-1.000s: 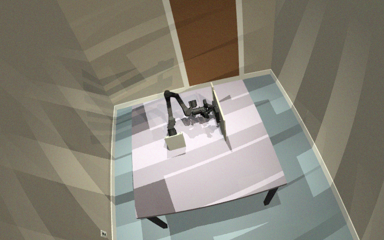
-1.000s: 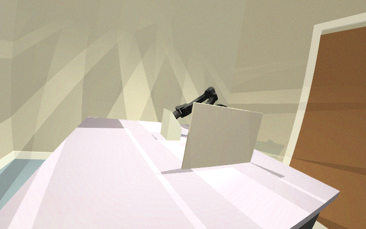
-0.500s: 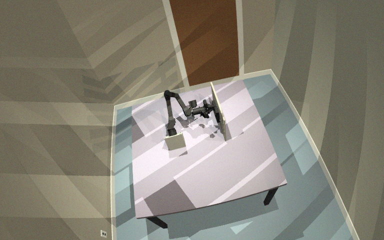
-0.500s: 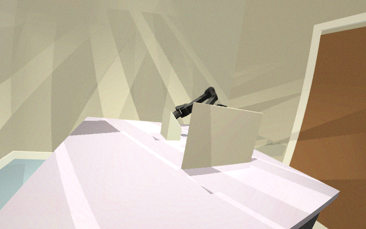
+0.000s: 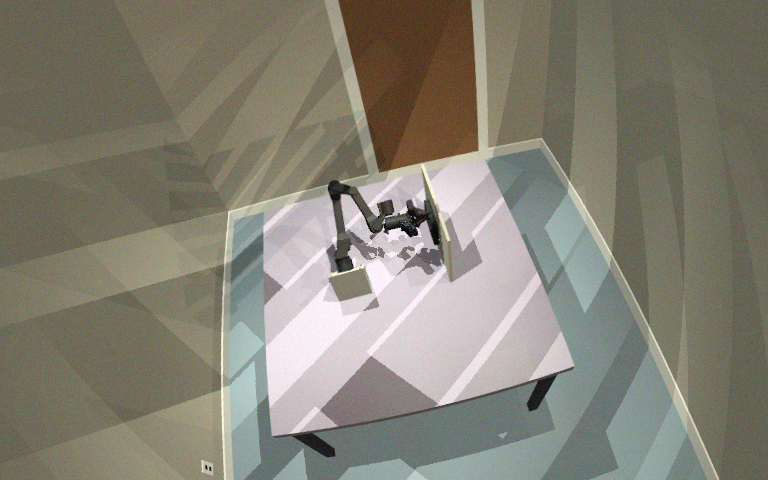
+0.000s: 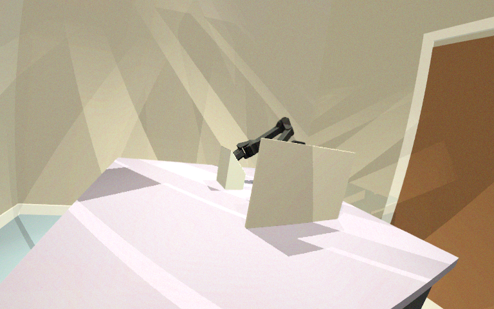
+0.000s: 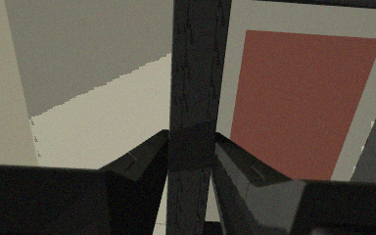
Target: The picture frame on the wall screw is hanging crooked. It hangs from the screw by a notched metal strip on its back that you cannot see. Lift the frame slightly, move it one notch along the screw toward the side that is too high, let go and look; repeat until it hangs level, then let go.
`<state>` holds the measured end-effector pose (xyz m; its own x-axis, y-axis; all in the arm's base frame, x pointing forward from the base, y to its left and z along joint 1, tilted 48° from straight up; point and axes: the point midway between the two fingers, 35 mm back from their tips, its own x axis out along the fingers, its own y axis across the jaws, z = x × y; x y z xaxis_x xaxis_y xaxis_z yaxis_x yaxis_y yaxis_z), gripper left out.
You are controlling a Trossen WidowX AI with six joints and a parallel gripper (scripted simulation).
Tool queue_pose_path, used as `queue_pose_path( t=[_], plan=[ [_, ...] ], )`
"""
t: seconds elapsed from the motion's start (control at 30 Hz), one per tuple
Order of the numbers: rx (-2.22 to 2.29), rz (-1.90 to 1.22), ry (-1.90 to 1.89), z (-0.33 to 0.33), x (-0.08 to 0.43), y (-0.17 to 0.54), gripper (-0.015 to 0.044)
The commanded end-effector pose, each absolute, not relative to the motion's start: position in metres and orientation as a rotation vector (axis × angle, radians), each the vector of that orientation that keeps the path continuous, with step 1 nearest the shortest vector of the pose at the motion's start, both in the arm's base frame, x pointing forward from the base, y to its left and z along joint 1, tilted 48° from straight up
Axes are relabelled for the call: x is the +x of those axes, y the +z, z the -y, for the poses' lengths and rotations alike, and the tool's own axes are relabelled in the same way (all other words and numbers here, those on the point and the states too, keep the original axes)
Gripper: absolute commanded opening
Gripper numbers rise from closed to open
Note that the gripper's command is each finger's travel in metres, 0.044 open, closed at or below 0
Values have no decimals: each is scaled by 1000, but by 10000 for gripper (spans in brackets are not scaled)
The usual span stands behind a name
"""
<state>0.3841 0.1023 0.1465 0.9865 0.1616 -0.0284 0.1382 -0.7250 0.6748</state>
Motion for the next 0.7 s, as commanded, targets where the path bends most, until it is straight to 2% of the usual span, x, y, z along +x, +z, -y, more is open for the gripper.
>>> queue_pose_path(
  t=[0.0, 0.07, 0.4, 0.53, 0.67],
  plan=[
    [2424, -211, 42, -102, 384, 147, 0],
    [2424, -211, 42, -102, 384, 147, 0],
    [2407, -209, 40, -102, 384, 146, 260],
    [2405, -208, 41, -102, 382, 147, 260],
    [2353, -199, 45, -100, 344, 152, 260]
  ],
)
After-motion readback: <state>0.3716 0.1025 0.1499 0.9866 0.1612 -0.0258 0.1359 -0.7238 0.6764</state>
